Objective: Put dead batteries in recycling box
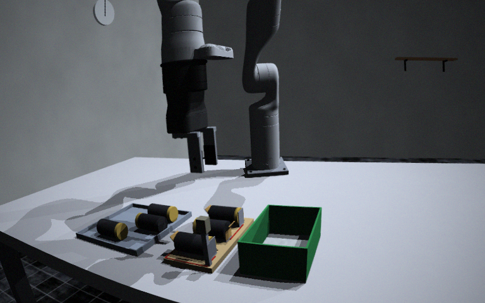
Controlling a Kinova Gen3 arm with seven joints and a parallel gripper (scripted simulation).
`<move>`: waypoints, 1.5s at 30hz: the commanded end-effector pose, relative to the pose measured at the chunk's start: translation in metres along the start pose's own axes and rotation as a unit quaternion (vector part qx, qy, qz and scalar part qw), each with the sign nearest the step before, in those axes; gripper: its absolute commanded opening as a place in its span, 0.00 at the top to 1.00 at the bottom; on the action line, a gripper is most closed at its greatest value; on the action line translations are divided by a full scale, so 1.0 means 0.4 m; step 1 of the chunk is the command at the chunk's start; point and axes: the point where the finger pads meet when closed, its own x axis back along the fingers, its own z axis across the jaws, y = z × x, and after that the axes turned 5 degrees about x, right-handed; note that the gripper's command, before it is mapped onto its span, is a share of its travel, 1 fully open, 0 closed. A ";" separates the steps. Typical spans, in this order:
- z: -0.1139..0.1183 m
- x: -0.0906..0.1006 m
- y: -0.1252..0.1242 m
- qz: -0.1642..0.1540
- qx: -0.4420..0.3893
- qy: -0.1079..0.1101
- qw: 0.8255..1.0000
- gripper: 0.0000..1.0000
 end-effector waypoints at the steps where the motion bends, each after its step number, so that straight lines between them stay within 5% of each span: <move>1: 0.016 0.001 0.003 -0.001 0.000 0.001 1.000 0.10; 14: 0.152 0.002 0.013 -0.001 0.000 0.001 1.000 0.10; 45: 0.155 -0.012 0.013 -0.001 -0.001 0.001 1.000 0.10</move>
